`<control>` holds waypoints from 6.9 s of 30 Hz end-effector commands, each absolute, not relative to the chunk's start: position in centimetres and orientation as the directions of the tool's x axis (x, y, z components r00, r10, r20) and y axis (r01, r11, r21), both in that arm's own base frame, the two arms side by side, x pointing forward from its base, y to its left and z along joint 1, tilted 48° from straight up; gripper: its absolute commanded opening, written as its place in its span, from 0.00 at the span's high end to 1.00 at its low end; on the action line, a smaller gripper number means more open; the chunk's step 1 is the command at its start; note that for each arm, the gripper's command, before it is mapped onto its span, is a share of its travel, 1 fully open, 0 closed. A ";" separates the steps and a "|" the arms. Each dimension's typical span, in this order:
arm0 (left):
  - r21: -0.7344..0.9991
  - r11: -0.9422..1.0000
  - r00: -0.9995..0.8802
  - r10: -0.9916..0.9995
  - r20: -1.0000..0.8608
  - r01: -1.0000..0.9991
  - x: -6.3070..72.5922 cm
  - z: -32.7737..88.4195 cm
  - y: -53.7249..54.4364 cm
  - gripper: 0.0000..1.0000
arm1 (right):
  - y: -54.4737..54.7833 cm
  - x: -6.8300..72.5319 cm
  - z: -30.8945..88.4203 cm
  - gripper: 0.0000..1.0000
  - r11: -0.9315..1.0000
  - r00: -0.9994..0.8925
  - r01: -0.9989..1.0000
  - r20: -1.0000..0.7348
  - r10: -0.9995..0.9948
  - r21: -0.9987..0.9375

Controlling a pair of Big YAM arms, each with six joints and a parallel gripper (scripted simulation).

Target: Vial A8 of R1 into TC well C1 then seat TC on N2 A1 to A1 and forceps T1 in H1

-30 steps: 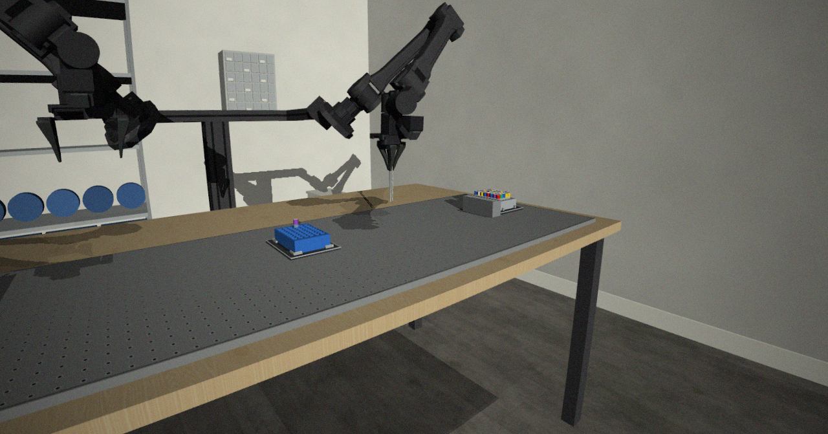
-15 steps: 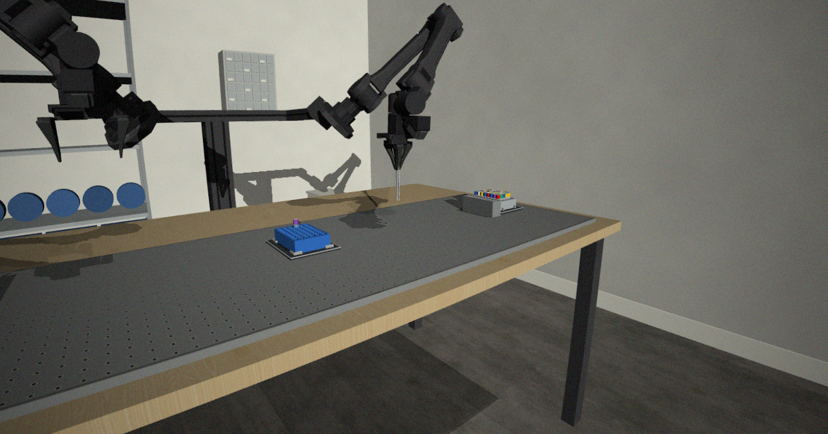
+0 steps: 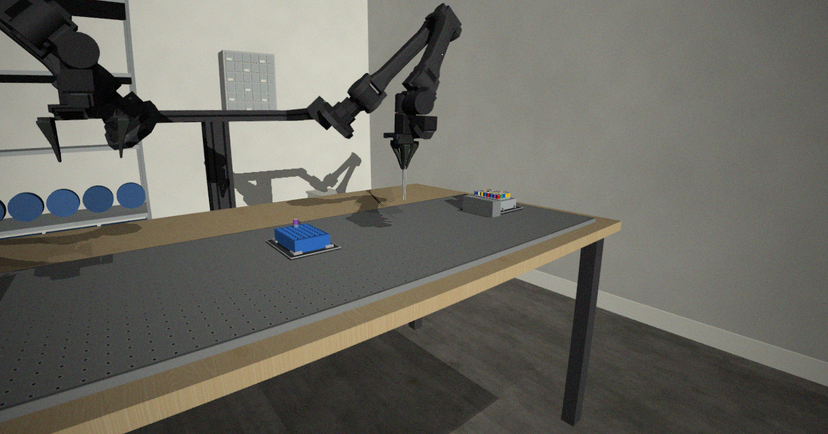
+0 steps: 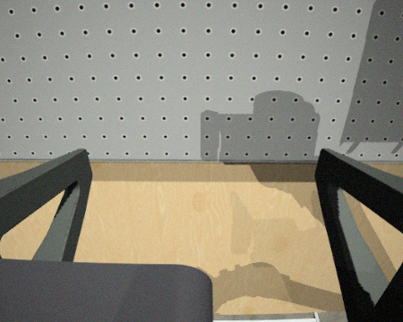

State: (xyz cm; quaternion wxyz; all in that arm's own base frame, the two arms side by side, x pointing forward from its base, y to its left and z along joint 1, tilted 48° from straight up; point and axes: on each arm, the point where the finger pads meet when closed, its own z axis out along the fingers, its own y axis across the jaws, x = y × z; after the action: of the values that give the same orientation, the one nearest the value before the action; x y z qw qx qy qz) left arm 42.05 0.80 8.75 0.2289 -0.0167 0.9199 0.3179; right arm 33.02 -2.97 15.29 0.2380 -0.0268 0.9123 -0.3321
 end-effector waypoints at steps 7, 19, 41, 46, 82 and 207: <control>0.581 0.795 -0.897 0.116 -0.427 -0.174 41.7 10.3 2.5 0.93 | -2.8 33.5 16.1 0.00 0.782 -0.878 0.124 -0.435 -0.200 -0.611; 0.582 0.795 -0.897 0.116 -0.427 -0.175 41.6 11.4 3.8 0.93 | -2.8 33.5 16.1 0.00 0.782 -0.878 0.124 -0.435 -0.200 -0.611; 0.575 0.796 -0.886 0.115 -0.449 -0.188 42.1 14.6 6.2 0.93 | -2.8 33.5 16.1 0.00 0.782 -0.878 0.124 -0.435 -0.200 -0.611; 0.577 0.796 -0.889 0.116 -0.443 -0.184 42.3 14.7 6.5 0.93 | -2.8 33.5 16.1 0.00 0.782 -0.878 0.124 -0.435 -0.200 -0.611; 0.577 0.794 -0.882 0.118 -0.456 -0.192 41.7 18.8 10.6 0.93 | -2.8 33.5 16.1 0.00 0.782 -0.878 0.124 -0.435 -0.200 -0.611; 0.582 0.792 -0.885 0.126 -0.448 -0.182 40.7 27.6 21.1 0.93 | -2.8 33.5 16.1 0.00 0.782 -0.878 0.124 -0.435 -0.200 -0.611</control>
State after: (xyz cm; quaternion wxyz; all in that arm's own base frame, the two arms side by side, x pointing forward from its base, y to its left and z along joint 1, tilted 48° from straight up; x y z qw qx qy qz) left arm 40.18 21.18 26.30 0.2278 -0.0152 0.9196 0.3196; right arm 33.02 -2.97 15.29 0.2380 -0.0268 0.9123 -0.3321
